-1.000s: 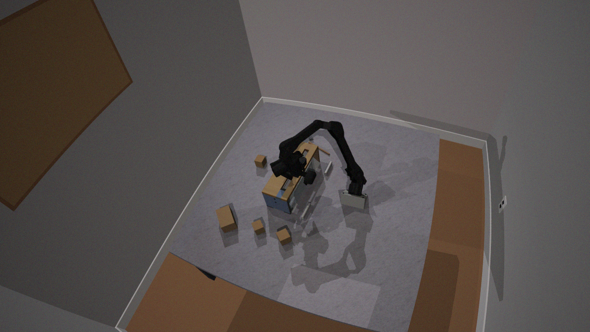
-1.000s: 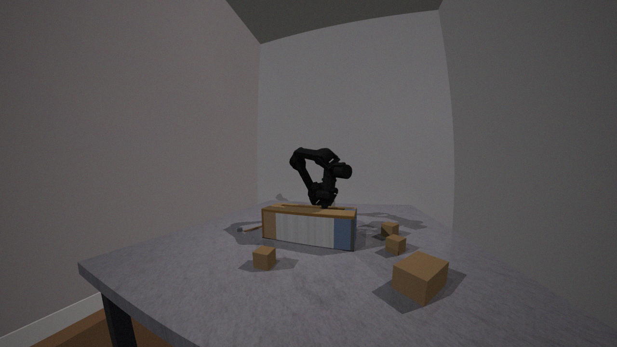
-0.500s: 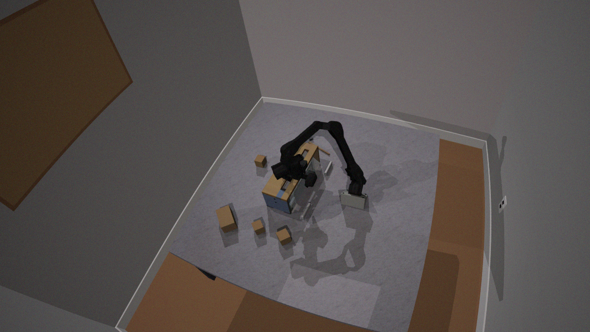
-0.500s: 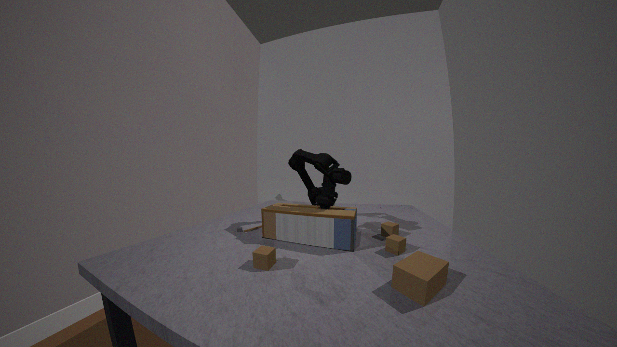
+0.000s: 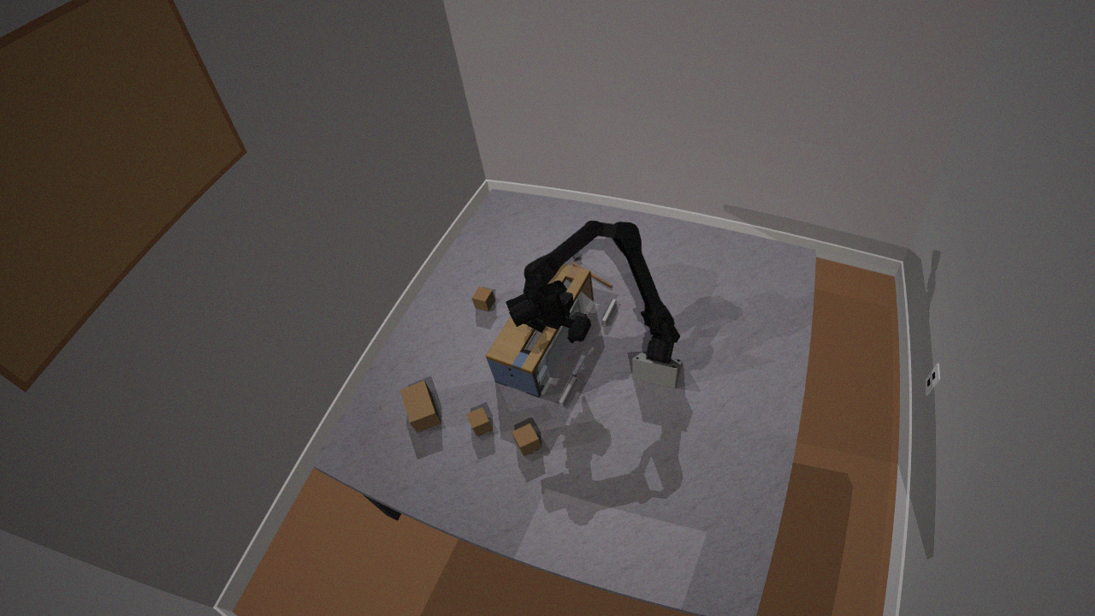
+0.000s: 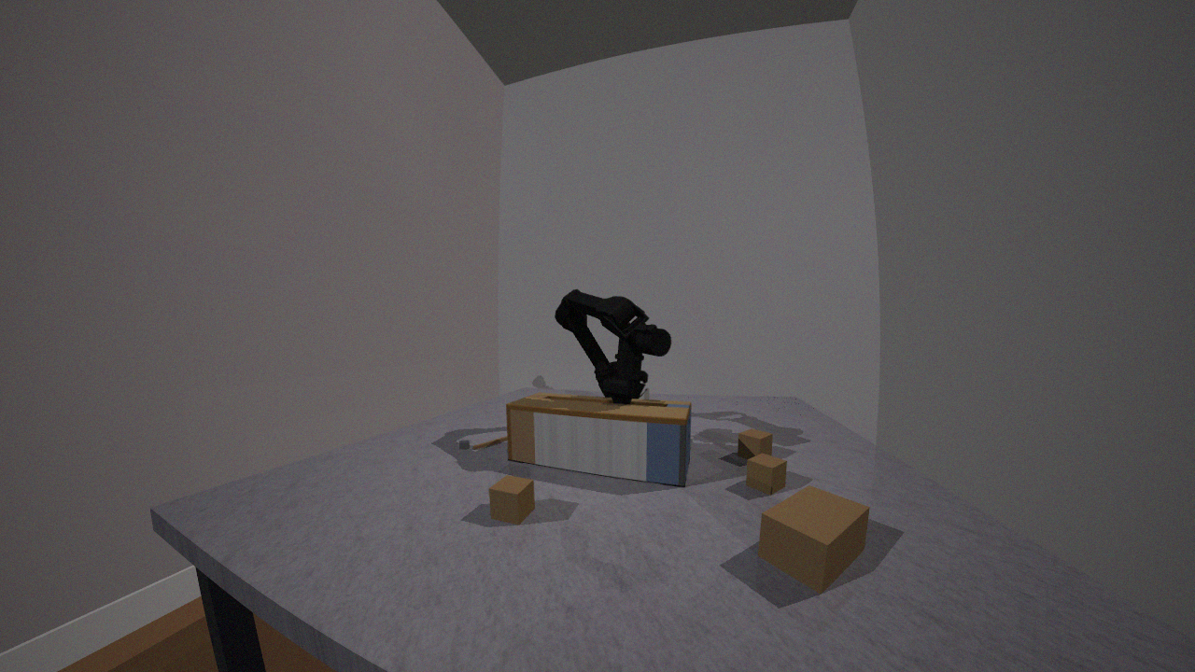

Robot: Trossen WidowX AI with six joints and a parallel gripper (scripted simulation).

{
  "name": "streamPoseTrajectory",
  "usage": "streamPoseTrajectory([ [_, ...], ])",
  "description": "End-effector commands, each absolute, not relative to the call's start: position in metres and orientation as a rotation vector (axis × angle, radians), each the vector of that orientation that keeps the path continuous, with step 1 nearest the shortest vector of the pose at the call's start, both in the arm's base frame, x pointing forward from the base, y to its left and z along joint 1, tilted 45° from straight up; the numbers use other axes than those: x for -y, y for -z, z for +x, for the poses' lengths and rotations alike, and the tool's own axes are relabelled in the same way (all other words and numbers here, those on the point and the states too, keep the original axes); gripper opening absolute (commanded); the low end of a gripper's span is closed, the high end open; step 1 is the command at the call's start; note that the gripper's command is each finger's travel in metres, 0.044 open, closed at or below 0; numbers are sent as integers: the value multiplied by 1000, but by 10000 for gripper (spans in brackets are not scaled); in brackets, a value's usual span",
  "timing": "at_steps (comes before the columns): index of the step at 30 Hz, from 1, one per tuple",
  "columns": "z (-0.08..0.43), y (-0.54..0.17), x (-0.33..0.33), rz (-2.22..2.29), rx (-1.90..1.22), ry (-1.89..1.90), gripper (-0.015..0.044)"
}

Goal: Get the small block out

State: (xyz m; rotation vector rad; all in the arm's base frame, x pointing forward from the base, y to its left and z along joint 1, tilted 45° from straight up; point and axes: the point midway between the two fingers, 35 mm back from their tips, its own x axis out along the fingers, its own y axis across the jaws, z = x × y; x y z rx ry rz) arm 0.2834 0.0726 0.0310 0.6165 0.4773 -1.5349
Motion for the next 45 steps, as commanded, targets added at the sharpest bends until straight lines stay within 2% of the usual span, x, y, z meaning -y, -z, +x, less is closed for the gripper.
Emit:
streamPoseTrajectory([
  [1, 282, -35, -66, 607, -476, 1535, 400],
  [45, 277, -84, -17, 603, -474, 1536, 400],
])
